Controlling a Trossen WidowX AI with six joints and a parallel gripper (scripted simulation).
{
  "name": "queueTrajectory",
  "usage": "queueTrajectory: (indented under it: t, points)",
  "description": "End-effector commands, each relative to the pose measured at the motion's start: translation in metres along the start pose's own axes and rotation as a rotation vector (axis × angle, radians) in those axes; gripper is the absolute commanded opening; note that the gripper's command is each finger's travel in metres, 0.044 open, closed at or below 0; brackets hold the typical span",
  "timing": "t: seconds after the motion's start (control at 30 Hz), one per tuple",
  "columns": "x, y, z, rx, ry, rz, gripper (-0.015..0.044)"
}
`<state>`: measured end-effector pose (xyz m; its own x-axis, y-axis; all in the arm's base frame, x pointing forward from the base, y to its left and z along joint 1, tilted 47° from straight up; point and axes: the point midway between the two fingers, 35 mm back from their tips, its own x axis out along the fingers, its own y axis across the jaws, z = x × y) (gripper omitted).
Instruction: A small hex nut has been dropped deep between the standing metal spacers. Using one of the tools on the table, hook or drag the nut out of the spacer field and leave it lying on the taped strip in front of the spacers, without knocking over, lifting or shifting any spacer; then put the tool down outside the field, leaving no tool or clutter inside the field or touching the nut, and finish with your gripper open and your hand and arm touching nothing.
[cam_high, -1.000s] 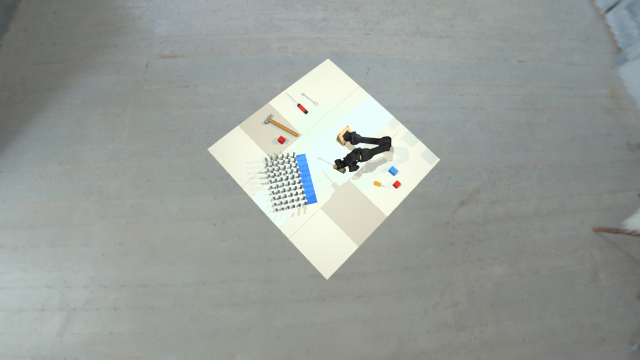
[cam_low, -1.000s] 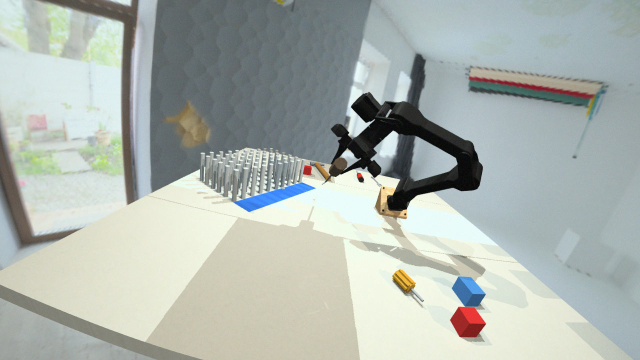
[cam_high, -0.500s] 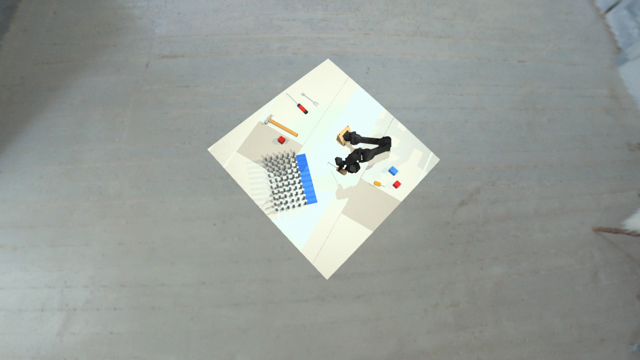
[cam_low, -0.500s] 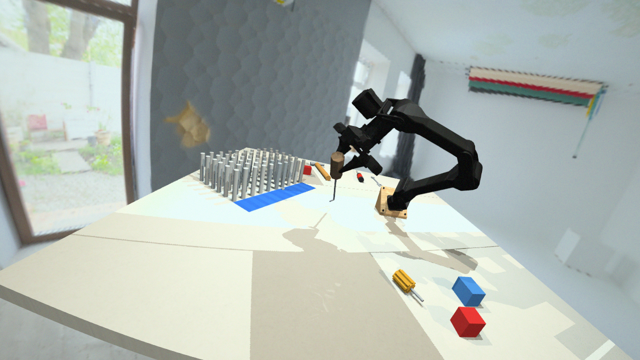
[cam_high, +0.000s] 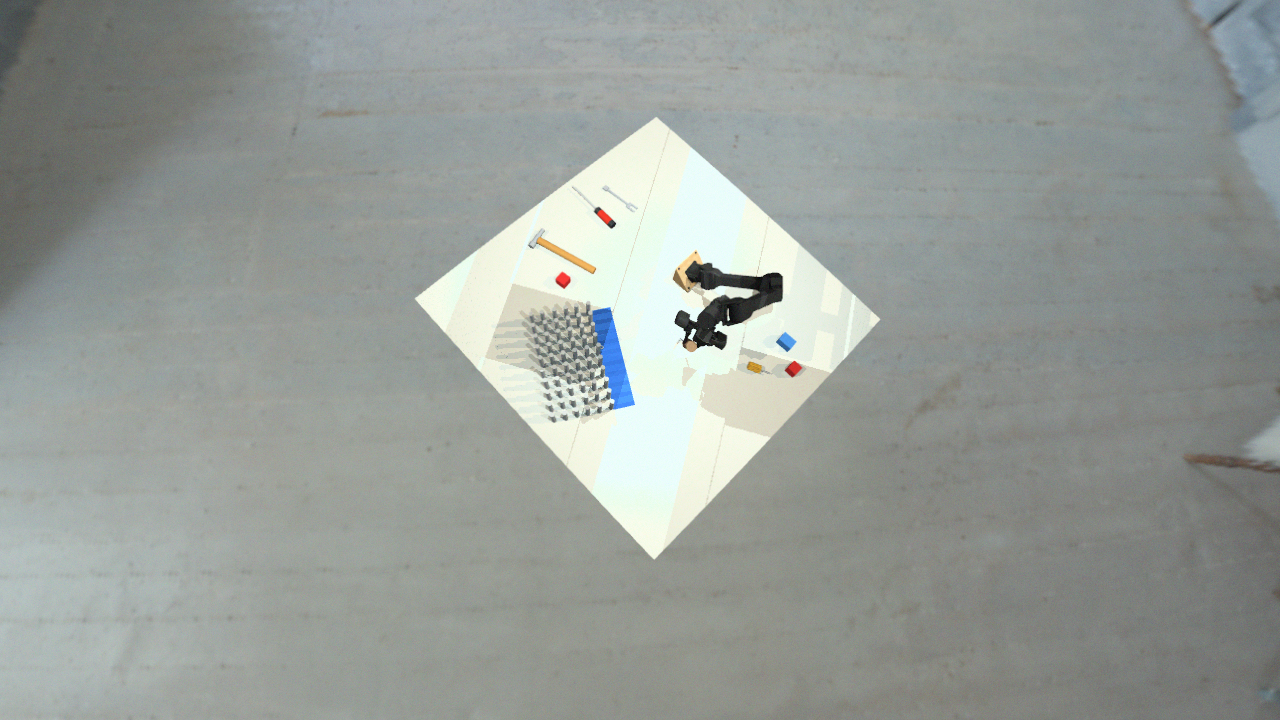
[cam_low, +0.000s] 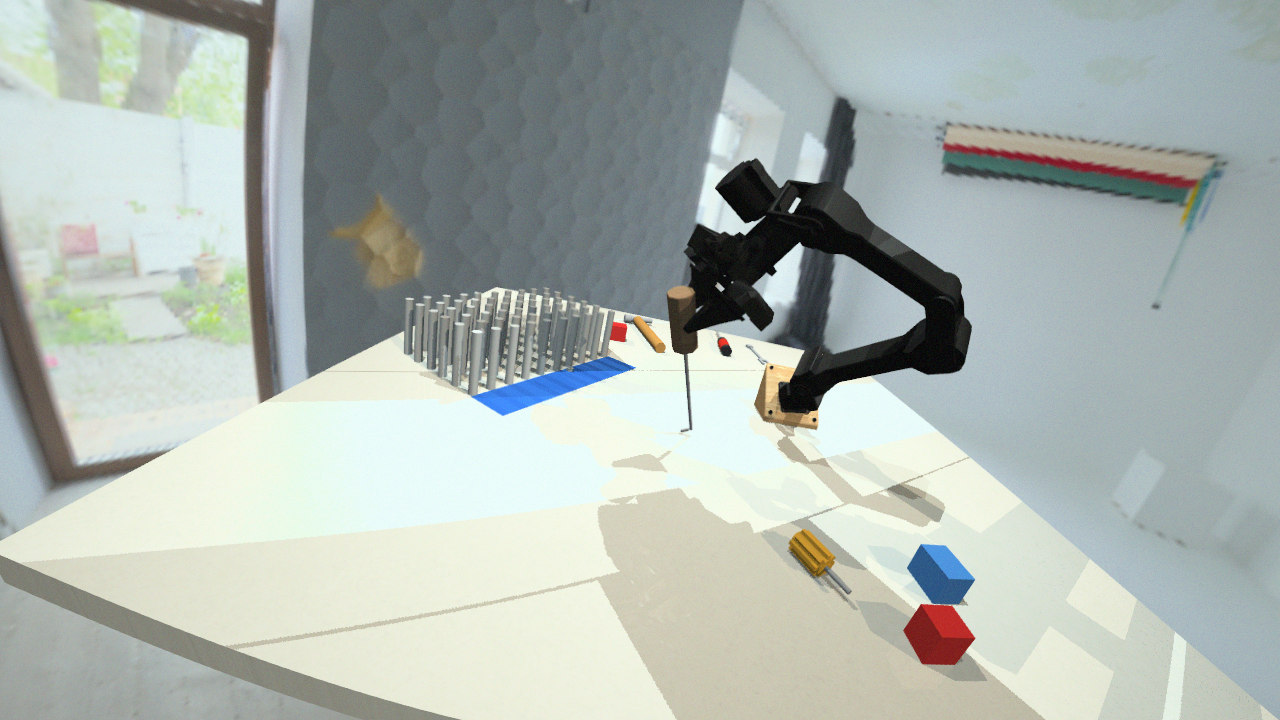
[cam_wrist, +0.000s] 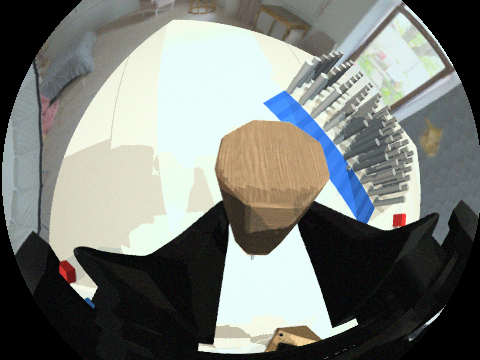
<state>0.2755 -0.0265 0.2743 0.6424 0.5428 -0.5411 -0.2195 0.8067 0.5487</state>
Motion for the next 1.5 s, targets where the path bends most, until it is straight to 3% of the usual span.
queueTrajectory:
  t: [0.0,0.7,1.47]
  points:
    - [-0.003,0.006,0.004,0.104,-0.009,0.008,0.0]
    - [-0.001,0.041,0.007,0.707,0.054,0.133,0.0]
    - [-0.002,0.088,0.005,1.435,0.283,0.264,0.0]
